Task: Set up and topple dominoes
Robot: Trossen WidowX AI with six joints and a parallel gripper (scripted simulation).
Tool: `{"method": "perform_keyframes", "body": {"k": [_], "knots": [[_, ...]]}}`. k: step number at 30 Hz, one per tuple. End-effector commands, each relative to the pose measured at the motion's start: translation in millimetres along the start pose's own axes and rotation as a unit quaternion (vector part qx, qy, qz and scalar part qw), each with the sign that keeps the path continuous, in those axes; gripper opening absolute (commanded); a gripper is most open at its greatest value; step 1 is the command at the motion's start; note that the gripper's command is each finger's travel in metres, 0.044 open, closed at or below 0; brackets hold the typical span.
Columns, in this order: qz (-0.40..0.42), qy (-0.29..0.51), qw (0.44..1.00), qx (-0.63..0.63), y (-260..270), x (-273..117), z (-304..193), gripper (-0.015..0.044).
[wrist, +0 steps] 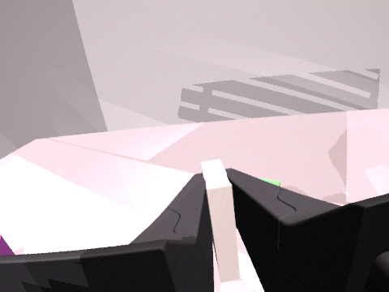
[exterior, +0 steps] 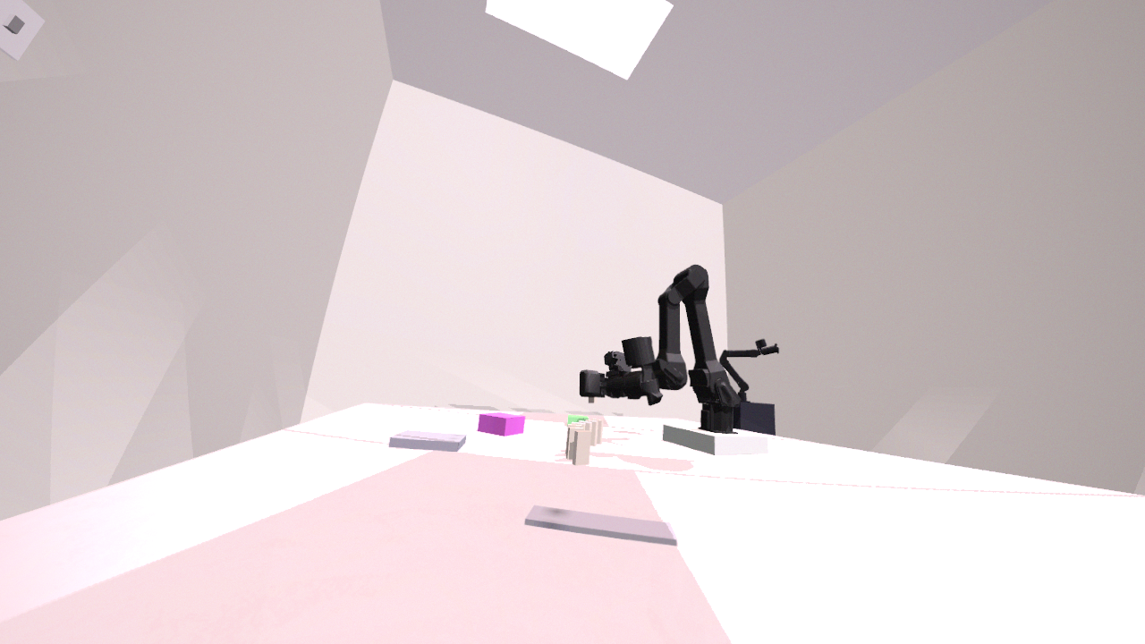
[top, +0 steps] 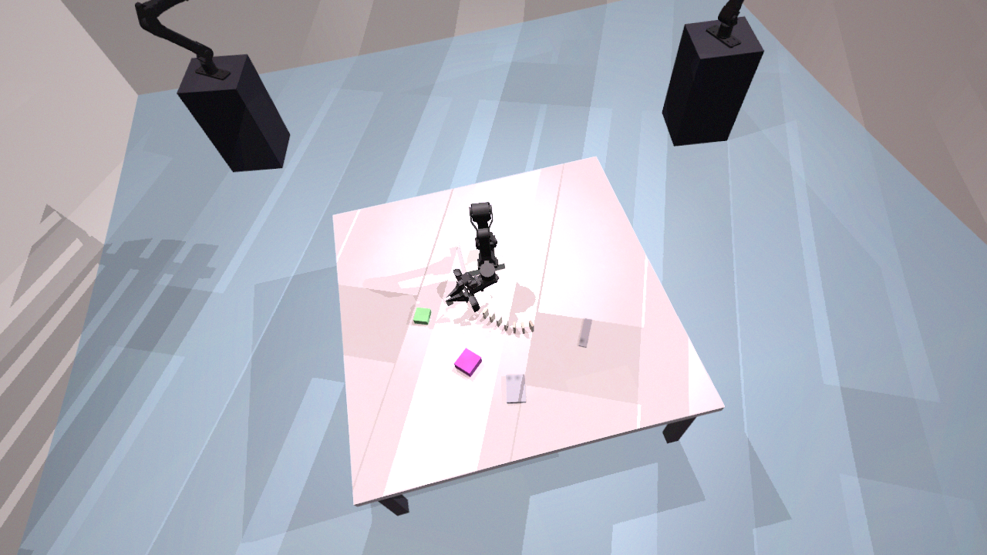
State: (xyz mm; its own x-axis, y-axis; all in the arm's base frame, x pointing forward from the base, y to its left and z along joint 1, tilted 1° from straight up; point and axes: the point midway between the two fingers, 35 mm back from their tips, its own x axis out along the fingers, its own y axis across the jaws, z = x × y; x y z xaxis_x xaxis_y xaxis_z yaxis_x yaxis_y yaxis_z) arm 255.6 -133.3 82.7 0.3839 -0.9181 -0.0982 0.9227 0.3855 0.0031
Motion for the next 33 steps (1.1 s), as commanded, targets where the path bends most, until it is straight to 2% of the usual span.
{"method": "perform_keyframes", "body": {"k": [1,15,33], "knots": [[-0.004,-0.004,1.000,0.001,-3.2,-1.8,0.7,0.0026],[-0.004,-0.003,1.000,0.002,-2.9,-1.4,-0.6,0.0026],[-0.014,0.015,1.000,0.008,-0.1,9.4,-40.5,0.0026]]}}
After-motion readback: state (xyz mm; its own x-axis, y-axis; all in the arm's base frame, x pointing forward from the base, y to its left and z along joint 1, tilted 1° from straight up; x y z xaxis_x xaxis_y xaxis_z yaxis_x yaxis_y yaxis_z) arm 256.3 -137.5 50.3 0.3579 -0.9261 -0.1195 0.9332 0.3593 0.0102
